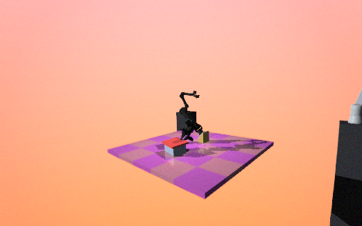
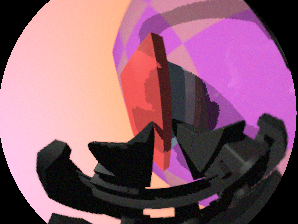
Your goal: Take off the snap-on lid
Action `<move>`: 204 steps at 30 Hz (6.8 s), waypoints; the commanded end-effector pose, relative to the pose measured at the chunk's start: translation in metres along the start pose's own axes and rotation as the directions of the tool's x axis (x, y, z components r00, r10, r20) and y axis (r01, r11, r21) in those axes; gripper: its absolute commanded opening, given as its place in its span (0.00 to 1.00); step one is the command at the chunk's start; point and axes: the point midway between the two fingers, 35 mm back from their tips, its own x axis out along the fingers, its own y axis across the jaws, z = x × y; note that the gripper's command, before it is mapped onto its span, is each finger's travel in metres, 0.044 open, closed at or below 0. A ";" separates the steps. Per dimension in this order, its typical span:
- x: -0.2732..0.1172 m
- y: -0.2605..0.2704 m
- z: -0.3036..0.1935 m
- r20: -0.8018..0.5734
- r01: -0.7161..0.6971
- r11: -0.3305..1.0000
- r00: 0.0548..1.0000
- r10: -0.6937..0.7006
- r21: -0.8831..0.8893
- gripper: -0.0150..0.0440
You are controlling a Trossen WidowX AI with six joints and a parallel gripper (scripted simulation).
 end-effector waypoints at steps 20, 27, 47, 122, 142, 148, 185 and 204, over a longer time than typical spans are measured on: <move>0.001 0.001 0.000 0.000 0.000 1.000 1.000 0.000 0.000 0.25; 0.001 0.002 0.000 0.000 0.000 1.000 1.000 0.000 0.000 0.25; 0.003 0.003 0.000 0.000 0.000 1.000 1.000 0.000 0.000 0.25; -0.013 0.039 0.000 -0.003 0.001 1.000 1.000 -0.001 0.000 0.25; -0.019 0.068 0.000 -0.004 0.001 1.000 1.000 -0.001 0.000 0.25; -0.020 0.078 0.000 -0.004 0.001 1.000 1.000 -0.001 0.001 0.25; -0.040 0.123 0.000 -0.005 0.002 1.000 1.000 -0.002 0.001 0.25; -0.055 0.141 0.000 -0.005 0.002 1.000 1.000 -0.002 0.002 0.25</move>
